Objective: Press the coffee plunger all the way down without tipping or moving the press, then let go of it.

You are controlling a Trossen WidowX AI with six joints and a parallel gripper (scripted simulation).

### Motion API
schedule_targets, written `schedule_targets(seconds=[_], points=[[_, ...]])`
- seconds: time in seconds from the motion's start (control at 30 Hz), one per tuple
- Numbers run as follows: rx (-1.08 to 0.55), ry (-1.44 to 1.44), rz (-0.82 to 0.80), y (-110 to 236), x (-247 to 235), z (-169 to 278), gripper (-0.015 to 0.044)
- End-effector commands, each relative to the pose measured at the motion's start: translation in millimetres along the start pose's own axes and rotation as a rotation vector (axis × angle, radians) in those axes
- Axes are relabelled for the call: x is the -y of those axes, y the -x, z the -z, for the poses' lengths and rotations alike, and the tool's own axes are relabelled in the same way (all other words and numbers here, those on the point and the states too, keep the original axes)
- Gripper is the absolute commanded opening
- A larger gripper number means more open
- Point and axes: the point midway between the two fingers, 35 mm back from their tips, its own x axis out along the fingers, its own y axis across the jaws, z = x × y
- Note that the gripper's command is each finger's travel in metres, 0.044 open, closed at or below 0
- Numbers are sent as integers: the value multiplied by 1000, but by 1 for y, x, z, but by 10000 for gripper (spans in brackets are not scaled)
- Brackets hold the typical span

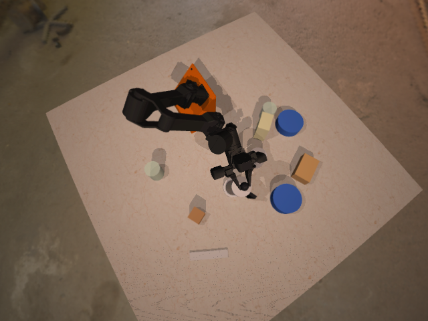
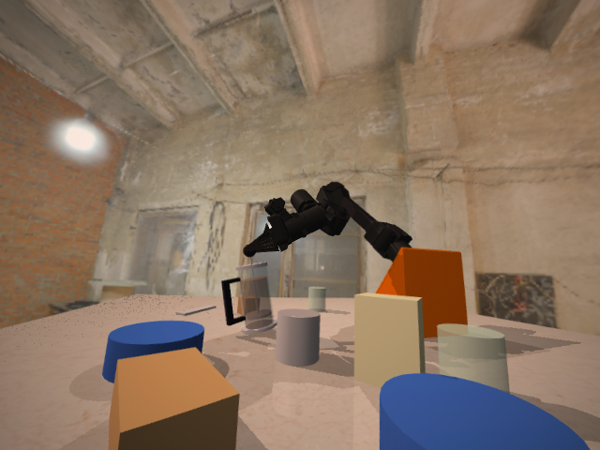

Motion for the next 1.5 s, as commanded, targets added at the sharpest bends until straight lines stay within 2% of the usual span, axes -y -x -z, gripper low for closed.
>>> schedule_targets(seconds=[0.0,0.9,1.3,1.47], points=[[-17,6,2,-3,0,4,127],[-8,3,2,-3,-1,0,127],[-8,3,2,-3,-1,0,440],[-9,2,1,0,-1,-3,440]])
